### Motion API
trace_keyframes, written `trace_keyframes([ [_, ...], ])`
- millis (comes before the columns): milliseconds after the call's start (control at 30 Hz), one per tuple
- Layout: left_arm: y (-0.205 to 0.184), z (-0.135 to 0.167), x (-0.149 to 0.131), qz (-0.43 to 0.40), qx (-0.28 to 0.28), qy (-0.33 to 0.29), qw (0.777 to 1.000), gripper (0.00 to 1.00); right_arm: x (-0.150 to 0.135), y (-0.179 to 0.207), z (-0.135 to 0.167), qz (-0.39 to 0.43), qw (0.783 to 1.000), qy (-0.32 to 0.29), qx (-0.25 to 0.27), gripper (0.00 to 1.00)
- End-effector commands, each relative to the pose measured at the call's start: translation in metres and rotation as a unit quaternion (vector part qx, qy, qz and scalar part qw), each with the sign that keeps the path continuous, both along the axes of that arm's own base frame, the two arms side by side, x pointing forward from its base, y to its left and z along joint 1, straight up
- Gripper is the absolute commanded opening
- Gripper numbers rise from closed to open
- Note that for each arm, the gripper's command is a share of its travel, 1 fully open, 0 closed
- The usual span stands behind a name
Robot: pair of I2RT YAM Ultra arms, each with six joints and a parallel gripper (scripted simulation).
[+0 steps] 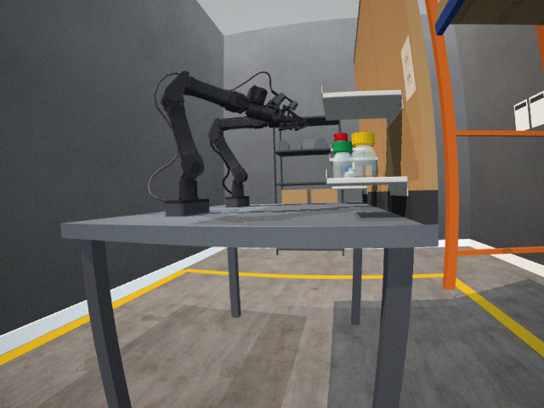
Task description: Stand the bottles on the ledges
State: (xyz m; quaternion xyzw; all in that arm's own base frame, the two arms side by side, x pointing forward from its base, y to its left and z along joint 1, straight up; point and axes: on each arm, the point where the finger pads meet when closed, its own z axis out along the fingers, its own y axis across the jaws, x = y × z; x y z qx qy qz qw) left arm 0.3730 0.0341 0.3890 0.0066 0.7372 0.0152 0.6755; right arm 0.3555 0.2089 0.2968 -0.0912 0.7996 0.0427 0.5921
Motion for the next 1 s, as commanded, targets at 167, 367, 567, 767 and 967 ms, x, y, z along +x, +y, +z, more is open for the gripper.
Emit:
trace_keyframes([
  [167,-0.002,0.022,-0.01,-0.006,0.008,-0.023,1.0,1.0,0.002,-0.002,0.021,-0.01,0.999,-0.026,0.02,1.0],
  [367,0.0,0.014,-0.008,-0.003,0.015,-0.061,0.998,1.0,0.006,0.001,0.032,-0.005,0.998,-0.047,0.032,0.81],
  [567,0.001,-0.023,-0.007,-0.003,0.016,-0.072,0.997,1.0,0.024,0.013,0.036,0.014,0.994,-0.092,0.056,0.81],
  [767,0.003,-0.098,-0.003,-0.003,0.013,-0.056,0.998,1.0,0.063,0.025,0.008,0.024,0.988,-0.135,0.064,0.81],
  [967,0.003,-0.141,-0.005,-0.003,0.01,-0.042,0.999,1.0,0.092,0.033,-0.016,0.028,0.986,-0.154,0.064,0.81],
])
